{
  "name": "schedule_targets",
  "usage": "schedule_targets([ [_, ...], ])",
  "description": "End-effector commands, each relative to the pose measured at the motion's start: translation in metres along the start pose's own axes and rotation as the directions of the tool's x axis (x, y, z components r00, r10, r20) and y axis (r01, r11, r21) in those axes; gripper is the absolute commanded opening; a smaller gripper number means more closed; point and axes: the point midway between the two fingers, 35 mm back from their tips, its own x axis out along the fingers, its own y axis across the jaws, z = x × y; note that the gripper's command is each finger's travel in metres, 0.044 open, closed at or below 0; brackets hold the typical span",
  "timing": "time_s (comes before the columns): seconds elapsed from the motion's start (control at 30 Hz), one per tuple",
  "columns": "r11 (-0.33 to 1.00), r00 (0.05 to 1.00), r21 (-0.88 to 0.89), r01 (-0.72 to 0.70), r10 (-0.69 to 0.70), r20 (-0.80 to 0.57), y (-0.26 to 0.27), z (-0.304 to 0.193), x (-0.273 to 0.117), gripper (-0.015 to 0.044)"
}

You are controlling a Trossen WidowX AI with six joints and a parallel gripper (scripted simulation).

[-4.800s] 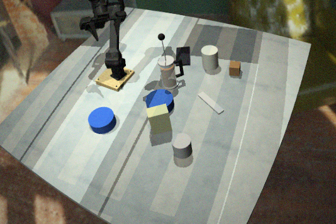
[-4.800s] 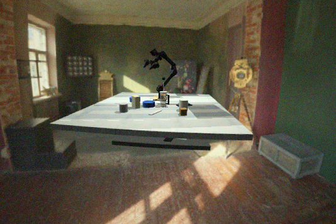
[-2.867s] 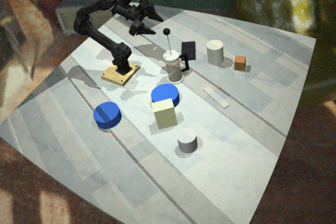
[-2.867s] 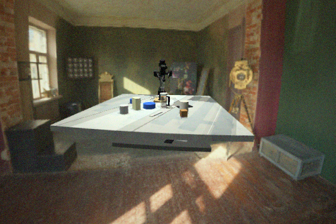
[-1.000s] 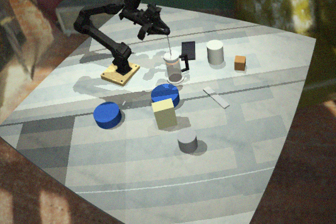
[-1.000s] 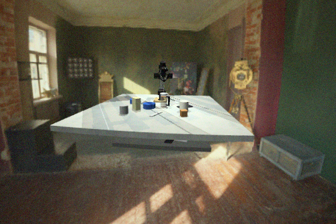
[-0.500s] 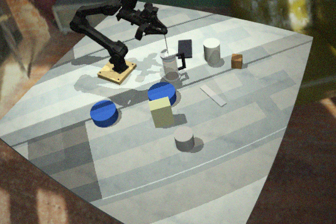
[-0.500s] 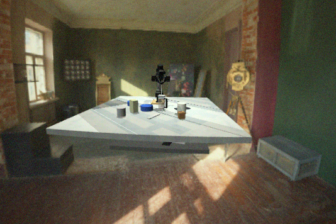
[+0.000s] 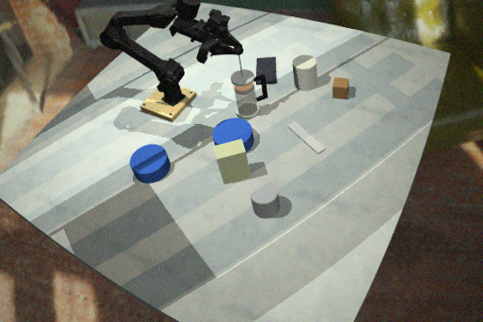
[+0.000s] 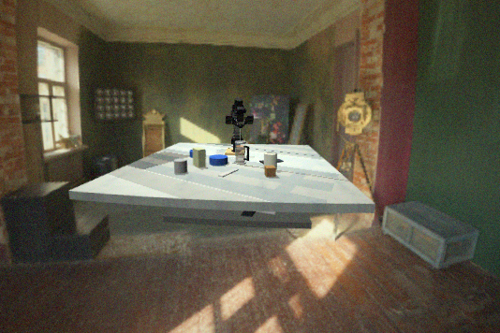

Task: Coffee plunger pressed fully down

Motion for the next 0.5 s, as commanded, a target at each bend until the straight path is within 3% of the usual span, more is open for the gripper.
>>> schedule_targets([
  [0.0,1.0,0.999,0.007,0.002,-0.001,-0.041,0.0,-0.019,0.009,0.0122],
  [0.47,1.0,0.999,0.007,0.002,-0.001,-0.041,0.0,-0.038,0.021,0.0122],
])
